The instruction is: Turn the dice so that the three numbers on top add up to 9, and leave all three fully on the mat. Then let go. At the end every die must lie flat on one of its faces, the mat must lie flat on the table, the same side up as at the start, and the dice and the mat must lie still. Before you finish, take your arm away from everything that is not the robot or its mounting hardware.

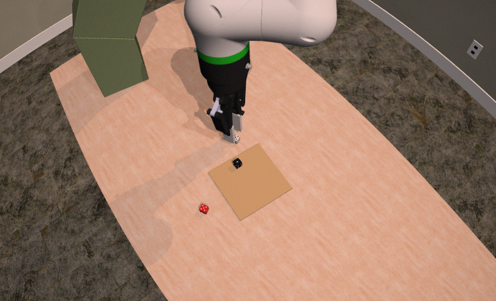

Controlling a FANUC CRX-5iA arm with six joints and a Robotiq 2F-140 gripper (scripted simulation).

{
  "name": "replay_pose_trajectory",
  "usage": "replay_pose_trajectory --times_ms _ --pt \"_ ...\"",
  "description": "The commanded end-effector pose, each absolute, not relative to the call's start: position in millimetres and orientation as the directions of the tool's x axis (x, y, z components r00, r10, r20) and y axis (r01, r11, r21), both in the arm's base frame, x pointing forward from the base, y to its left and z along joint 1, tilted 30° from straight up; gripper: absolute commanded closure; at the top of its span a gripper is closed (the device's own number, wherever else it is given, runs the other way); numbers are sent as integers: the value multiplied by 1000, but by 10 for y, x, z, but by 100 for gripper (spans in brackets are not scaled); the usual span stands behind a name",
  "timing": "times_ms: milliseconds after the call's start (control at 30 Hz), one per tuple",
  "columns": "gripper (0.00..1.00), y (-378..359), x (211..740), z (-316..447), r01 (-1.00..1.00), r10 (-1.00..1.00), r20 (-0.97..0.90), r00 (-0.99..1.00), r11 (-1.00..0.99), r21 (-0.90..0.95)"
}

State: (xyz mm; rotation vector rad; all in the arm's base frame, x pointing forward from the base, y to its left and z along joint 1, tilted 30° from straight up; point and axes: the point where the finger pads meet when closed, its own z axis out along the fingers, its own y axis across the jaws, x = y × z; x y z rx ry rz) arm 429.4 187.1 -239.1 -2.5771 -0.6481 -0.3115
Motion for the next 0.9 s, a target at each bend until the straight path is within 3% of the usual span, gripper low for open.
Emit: replay_pose_trajectory --times_ms 0,867 --pt "81 1869 4295 -2391 494 389 321 863 -782 -379" --pt "81 1881 4298 -2412 494 389 321 863 -782 -379"
